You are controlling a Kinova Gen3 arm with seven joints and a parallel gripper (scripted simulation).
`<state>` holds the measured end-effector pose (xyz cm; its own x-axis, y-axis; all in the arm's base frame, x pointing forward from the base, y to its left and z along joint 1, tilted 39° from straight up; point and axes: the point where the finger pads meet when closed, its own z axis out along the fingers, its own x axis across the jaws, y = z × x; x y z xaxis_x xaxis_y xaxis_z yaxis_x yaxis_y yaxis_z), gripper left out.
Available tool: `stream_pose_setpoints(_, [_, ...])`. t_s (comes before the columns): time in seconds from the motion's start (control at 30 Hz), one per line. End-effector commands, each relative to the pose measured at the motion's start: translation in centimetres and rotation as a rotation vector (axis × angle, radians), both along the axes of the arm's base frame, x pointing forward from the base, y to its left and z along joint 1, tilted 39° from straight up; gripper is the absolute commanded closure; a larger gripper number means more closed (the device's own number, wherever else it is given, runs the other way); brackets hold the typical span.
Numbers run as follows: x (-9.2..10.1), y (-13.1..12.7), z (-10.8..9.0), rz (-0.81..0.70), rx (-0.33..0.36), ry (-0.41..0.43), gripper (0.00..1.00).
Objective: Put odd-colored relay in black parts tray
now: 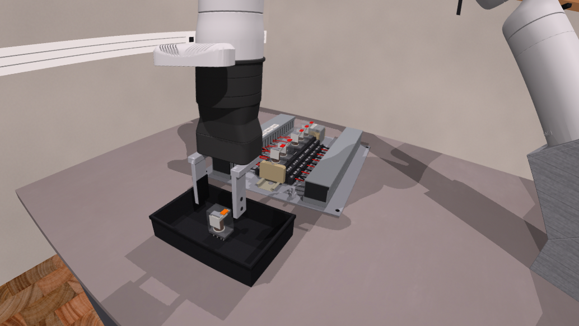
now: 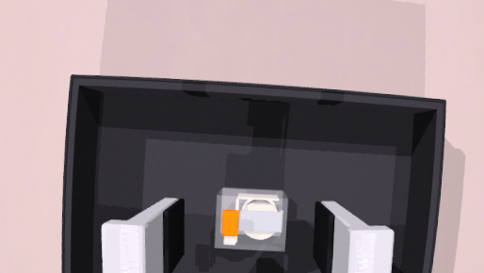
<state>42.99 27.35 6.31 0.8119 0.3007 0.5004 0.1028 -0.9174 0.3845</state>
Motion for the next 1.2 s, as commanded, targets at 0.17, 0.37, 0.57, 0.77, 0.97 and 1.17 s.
stream_pose_setpoints(0.17, [-0.13, 0.13, 0.19, 0.001, 0.001, 0.0, 0.02])
stream_pose_setpoints(0.37, [-0.2, 0.16, 0.28, 0.001, 0.001, 0.0, 0.02])
stream_pose_setpoints(0.57, [-0.23, 0.17, 0.33, 0.001, 0.001, 0.0, 0.02])
stream_pose_setpoints(0.77, [-0.27, 0.19, 0.37, 0.001, 0.001, 0.0, 0.02])
stream_pose_setpoints(0.97, [-0.28, 0.2, 0.39, 0.001, 0.001, 0.0, 0.02])
stream_pose_setpoints(1.17, [-0.28, 0.2, 0.4, 0.001, 0.001, 0.0, 0.02])
